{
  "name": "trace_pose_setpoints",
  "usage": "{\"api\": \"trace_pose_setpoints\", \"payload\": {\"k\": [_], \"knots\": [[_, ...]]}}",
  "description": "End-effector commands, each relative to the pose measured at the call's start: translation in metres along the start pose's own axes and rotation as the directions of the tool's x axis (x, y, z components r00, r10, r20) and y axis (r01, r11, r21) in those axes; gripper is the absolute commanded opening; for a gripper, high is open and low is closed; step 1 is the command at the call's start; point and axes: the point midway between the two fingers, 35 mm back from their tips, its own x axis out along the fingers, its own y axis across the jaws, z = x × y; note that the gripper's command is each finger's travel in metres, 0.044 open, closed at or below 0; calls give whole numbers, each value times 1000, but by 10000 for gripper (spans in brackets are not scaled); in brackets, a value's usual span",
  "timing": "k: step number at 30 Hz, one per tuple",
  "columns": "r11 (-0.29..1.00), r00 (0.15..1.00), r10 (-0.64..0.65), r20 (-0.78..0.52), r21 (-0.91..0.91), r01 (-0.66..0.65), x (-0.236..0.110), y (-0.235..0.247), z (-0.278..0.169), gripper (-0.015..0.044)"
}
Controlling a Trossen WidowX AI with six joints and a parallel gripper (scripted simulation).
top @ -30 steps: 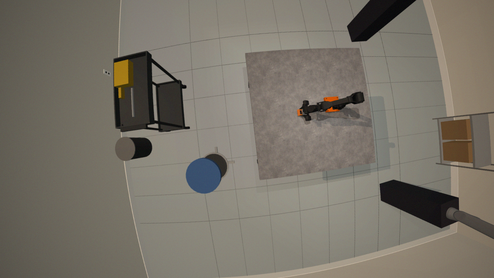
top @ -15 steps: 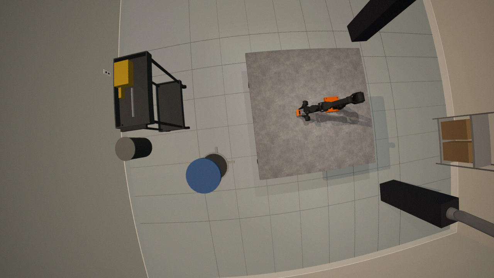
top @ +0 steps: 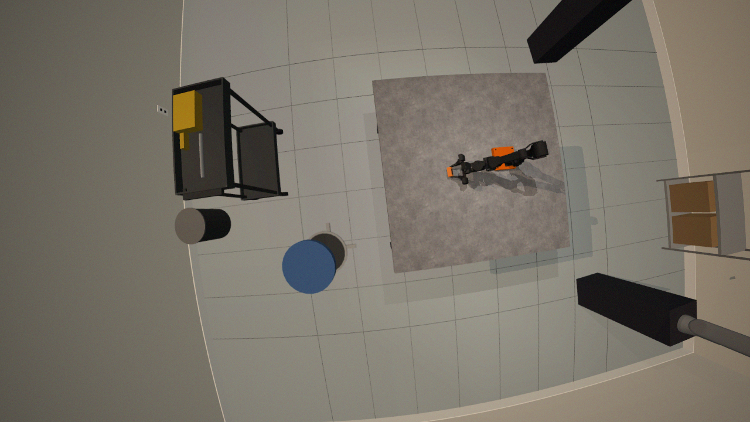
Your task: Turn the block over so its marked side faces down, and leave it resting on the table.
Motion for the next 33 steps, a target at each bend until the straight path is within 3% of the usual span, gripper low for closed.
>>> {"api": "trace_pose_setpoints", "payload": {"k": [1, 16, 33], "knots": [[1000, 999, 0, 35, -15, 0, 1, 0, -12, 0], [1000, 970, -12, 244, 7, 10, -15, -3, -20, 0], [1000, 959, -13, 282, 9, 10, -18, -3, -19, 0]]}}
